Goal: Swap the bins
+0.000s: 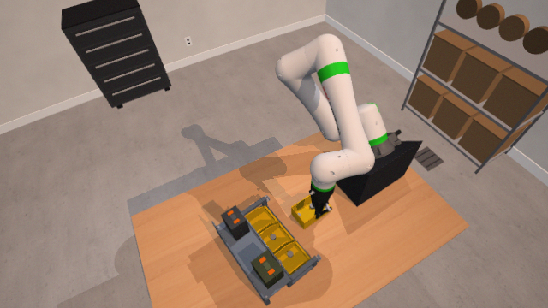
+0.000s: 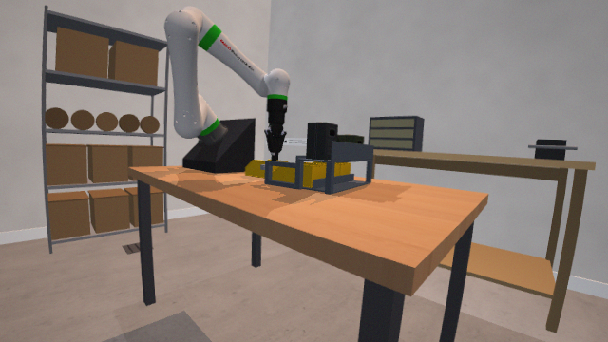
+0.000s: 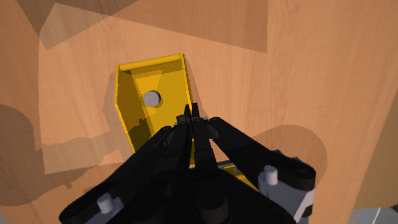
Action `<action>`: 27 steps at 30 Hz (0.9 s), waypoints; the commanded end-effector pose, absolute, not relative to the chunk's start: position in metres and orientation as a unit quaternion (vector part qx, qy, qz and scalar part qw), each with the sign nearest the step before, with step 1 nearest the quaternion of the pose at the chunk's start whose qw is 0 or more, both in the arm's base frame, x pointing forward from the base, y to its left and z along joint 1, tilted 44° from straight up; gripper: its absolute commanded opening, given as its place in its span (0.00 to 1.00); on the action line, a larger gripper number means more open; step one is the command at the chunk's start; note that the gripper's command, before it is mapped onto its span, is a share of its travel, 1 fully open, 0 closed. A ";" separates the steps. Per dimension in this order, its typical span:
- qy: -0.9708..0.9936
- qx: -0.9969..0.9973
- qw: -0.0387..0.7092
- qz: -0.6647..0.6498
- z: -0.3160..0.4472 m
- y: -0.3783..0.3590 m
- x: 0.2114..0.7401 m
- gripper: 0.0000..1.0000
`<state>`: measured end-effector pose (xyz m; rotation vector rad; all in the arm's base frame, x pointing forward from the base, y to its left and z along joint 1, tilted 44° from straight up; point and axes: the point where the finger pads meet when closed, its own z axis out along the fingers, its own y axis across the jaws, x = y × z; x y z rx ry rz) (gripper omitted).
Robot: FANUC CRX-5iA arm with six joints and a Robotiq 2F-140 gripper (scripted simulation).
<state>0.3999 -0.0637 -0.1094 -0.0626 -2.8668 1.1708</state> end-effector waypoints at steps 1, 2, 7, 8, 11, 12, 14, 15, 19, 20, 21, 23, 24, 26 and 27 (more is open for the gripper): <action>-0.925 -0.020 0.022 0.378 -0.109 -0.063 0.400 0.10; -0.925 -0.020 0.022 0.378 -0.109 -0.063 0.400 0.10; -0.925 -0.020 0.022 0.378 -0.109 -0.063 0.400 0.10; -0.925 -0.020 0.021 0.378 -0.109 -0.063 0.400 0.10; -0.925 -0.020 0.021 0.378 -0.108 -0.061 0.401 0.10; -0.925 -0.020 0.021 0.378 -0.107 -0.061 0.401 0.10; -0.925 -0.020 0.021 0.378 -0.105 -0.059 0.401 0.10; -0.925 -0.020 0.021 0.378 -0.104 -0.058 0.401 0.10; -0.925 -0.020 0.021 0.378 -0.099 -0.053 0.401 0.10; -0.925 -0.020 0.021 0.378 -0.097 -0.051 0.401 0.10; -0.925 -0.020 0.021 0.378 -0.095 -0.049 0.402 0.10; -0.925 -0.020 0.021 0.378 -0.093 -0.047 0.402 0.10; -0.925 -0.020 0.021 0.378 -0.093 -0.047 0.402 0.10; -0.925 -0.020 0.021 0.378 -0.089 -0.043 0.402 0.10; -0.925 -0.020 0.021 0.378 -0.087 -0.041 0.402 0.10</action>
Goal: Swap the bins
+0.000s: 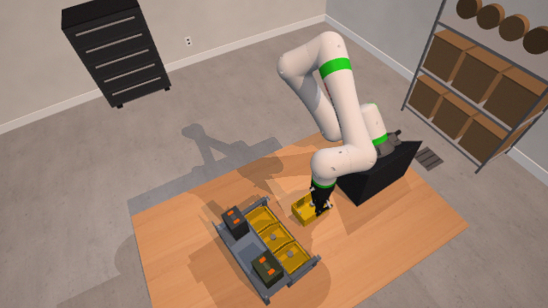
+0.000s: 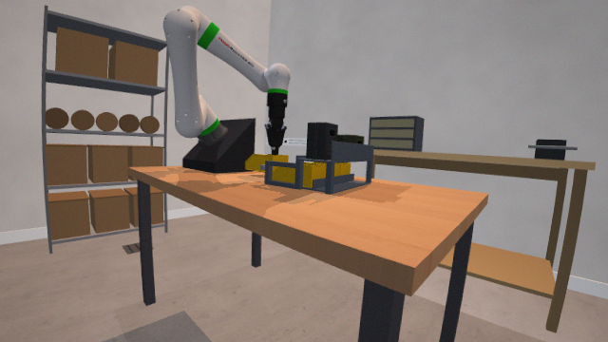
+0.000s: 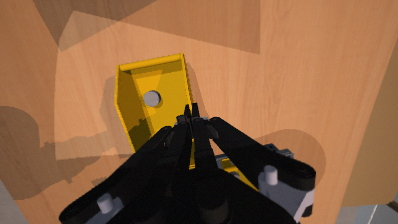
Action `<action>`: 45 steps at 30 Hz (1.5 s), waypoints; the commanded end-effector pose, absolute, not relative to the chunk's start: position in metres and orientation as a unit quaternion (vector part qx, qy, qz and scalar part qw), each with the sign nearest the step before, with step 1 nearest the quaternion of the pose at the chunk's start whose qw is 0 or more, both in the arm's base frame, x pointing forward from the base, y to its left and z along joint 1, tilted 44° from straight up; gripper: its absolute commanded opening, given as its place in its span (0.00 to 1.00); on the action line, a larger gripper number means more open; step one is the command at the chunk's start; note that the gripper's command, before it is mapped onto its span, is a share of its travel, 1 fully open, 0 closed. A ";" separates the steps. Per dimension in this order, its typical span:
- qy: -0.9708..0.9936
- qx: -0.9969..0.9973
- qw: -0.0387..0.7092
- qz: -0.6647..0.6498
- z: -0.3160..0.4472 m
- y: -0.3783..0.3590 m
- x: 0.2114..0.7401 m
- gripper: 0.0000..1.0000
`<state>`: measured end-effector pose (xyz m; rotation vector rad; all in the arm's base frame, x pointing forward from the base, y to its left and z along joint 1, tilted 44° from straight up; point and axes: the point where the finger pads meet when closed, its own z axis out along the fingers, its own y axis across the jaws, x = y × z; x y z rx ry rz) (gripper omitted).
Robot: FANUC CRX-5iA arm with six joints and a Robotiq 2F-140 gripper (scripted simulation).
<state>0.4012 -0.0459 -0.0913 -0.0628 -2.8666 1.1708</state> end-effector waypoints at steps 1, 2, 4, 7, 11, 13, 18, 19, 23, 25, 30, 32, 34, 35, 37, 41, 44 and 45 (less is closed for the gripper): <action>-0.925 -0.020 0.021 0.378 -0.085 -0.039 0.402 0.10; -0.925 -0.020 0.021 0.378 -0.083 -0.037 0.402 0.10; -0.925 -0.020 0.022 0.378 -0.078 -0.033 0.403 0.10; -0.925 -0.020 0.022 0.378 -0.072 -0.026 0.403 0.10; -0.925 -0.020 0.021 0.378 -0.064 -0.018 0.404 0.10; -0.925 -0.020 0.022 0.378 -0.062 -0.017 0.404 0.10; -0.925 -0.020 0.021 0.378 -0.055 -0.010 0.405 0.10; -0.925 -0.020 0.021 0.378 -0.054 -0.009 0.405 0.10; -0.925 -0.020 0.021 0.378 -0.050 -0.005 0.405 0.10; -0.925 -0.020 0.021 0.378 -0.049 -0.004 0.405 0.10; -0.925 -0.020 0.022 0.378 -0.048 -0.003 0.405 0.10; -0.925 -0.020 0.022 0.378 -0.048 -0.003 0.405 0.10; -0.925 -0.020 0.022 0.378 -0.048 -0.003 0.405 0.10; -0.925 -0.020 0.022 0.378 -0.048 -0.003 0.405 0.10; -0.925 -0.020 0.022 0.378 -0.048 -0.003 0.405 0.10; -0.925 -0.020 0.022 0.378 -0.048 -0.003 0.405 0.10; -0.925 -0.020 0.022 0.378 -0.048 -0.003 0.405 0.10; -0.925 -0.019 0.022 0.378 -0.048 -0.003 0.406 0.10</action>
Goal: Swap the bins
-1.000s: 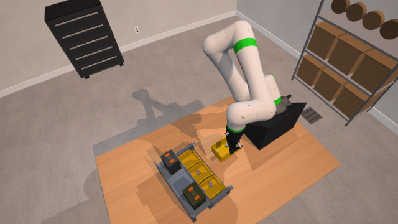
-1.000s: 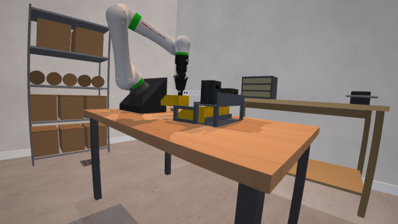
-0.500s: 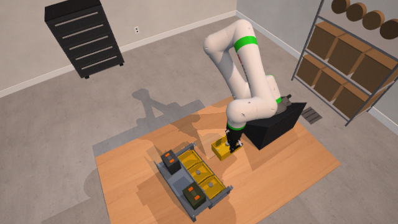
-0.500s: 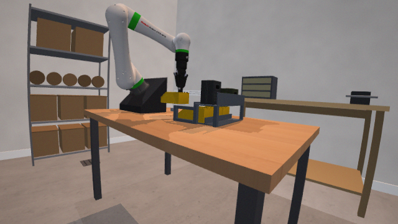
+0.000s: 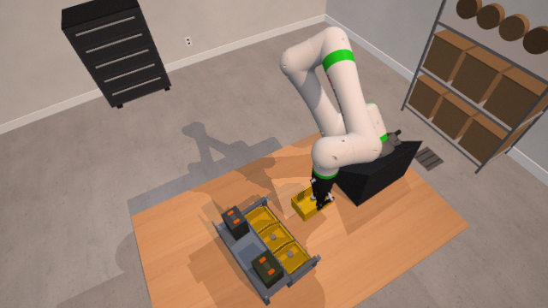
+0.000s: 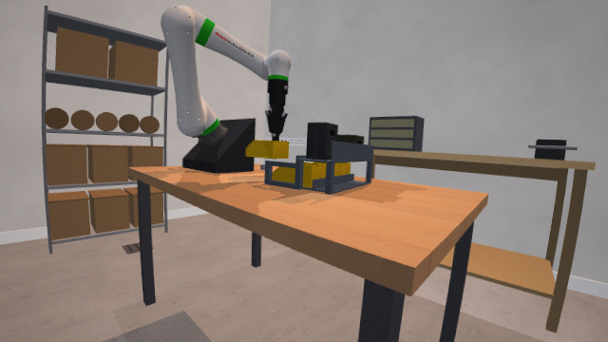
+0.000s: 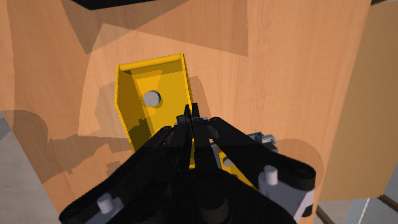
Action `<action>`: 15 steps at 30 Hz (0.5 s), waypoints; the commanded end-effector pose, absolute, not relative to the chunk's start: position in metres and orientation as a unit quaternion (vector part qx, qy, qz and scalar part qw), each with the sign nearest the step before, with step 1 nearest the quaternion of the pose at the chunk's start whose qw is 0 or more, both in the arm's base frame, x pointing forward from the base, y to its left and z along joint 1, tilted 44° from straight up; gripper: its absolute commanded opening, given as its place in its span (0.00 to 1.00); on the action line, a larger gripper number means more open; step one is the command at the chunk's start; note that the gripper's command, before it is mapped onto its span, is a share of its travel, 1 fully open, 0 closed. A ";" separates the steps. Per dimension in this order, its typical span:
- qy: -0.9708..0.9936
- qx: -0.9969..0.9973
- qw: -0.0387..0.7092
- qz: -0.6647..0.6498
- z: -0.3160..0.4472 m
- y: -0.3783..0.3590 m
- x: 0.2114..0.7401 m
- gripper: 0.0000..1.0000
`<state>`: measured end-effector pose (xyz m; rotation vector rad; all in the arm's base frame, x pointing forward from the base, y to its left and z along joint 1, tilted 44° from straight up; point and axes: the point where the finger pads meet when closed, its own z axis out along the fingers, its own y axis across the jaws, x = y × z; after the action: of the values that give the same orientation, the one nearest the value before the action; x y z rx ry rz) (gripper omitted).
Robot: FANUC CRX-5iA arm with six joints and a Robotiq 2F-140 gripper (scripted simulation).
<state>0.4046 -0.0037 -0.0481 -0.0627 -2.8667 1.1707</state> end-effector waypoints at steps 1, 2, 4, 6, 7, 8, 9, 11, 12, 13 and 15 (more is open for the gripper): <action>-0.926 -0.018 0.022 0.378 -0.049 -0.002 0.406 0.10; -0.926 -0.018 0.022 0.378 -0.049 -0.002 0.406 0.10; -0.926 -0.017 0.023 0.378 -0.051 0.000 0.408 0.10; -0.926 -0.012 0.025 0.377 -0.056 0.005 0.412 0.10; -0.926 -0.009 0.026 0.377 -0.059 0.007 0.414 0.10; -0.926 -0.006 0.027 0.377 -0.062 0.010 0.417 0.10; -0.926 -0.003 0.028 0.377 -0.065 0.013 0.419 0.10; -0.926 0.002 0.030 0.377 -0.070 0.018 0.423 0.10; -0.926 0.003 0.031 0.377 -0.071 0.020 0.425 0.10; -0.926 0.004 0.031 0.377 -0.072 0.021 0.426 0.10; -0.926 0.005 0.032 0.377 -0.073 0.021 0.426 0.10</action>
<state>0.4242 0.0192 -0.0718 0.0104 -2.8508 1.1617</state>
